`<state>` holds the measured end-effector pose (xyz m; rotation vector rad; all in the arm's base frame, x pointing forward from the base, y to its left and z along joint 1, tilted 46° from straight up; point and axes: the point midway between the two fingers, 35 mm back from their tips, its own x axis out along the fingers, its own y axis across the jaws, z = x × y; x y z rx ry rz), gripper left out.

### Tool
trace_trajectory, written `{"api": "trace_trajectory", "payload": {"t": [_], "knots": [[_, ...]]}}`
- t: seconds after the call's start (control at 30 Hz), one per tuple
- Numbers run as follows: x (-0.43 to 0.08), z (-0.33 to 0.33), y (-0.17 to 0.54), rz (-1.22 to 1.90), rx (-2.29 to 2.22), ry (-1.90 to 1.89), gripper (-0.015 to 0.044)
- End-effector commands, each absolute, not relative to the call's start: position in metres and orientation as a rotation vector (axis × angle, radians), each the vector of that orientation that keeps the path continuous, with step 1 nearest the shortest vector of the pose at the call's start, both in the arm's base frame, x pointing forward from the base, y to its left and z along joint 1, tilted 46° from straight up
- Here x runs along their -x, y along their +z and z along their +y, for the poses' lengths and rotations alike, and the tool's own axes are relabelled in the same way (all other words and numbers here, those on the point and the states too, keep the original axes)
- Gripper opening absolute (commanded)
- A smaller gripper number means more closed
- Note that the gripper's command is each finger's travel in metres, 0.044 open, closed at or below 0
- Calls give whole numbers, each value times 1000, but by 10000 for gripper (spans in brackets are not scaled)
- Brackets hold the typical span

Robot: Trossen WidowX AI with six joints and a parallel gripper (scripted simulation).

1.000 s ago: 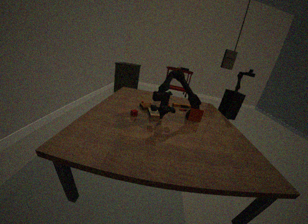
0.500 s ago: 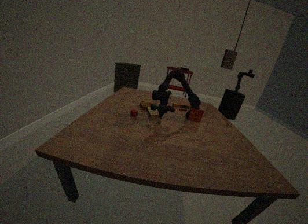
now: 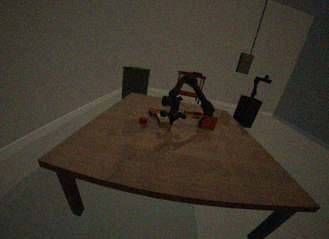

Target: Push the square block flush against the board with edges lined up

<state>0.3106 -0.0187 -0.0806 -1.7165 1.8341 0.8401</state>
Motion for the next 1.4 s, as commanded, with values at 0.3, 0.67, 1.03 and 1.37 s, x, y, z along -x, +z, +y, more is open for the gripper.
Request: {"api": "trace_trajectory", "payload": {"t": [0.3, 0.67, 1.03, 1.37], "knots": [[-311, -31, -72, 1845, 1720, 838, 0], [-314, -38, -66, 1845, 1720, 838, 0], [-316, -45, -60, 1845, 1720, 838, 0], [-318, -51, -54, 1845, 1720, 838, 0]]}}
